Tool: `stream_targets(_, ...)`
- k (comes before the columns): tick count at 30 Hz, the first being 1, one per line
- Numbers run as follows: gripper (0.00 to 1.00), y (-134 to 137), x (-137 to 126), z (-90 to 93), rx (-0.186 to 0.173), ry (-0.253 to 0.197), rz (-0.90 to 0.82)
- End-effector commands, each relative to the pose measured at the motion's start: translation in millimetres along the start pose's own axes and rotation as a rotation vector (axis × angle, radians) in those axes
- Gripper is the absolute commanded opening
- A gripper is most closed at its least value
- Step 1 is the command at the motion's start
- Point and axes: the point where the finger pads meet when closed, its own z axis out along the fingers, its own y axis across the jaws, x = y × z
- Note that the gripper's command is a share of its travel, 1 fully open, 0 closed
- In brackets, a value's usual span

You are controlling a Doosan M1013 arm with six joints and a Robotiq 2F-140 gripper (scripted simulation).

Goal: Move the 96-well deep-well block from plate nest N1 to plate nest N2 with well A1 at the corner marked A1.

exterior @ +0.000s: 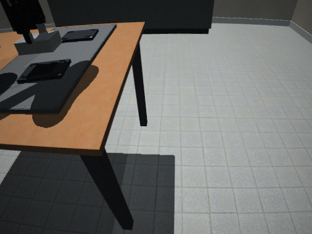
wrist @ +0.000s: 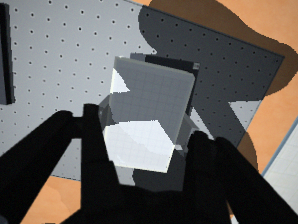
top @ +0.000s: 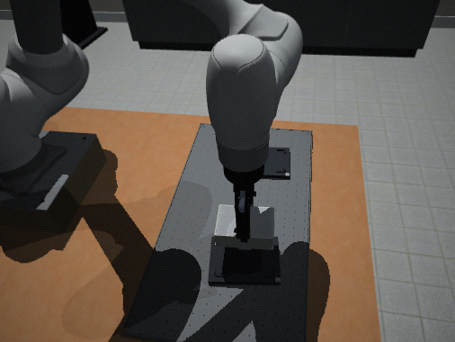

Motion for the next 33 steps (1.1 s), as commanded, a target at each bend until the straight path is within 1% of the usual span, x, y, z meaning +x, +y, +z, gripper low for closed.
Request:
stream_targets(1, 0.0, -14.1, -0.6, -1.2, 0.001, 0.0, 0.006)
stream_targets(10, 0.0, -44.0, 1.8, -1.2, 0.001, 0.0, 0.006)
stream_targets(12, 0.0, -44.0, 1.8, -1.2, 0.001, 0.0, 0.006)
stream_targets(27, 0.0, -93.9, 5.8, -1.3, 0.001, 0.0, 0.006)
stream_targets(29, 0.0, -93.9, 5.8, -1.3, 0.001, 0.0, 0.006)
stream_targets(33, 0.0, -107.2, 6.9, -1.3, 0.001, 0.0, 0.006)
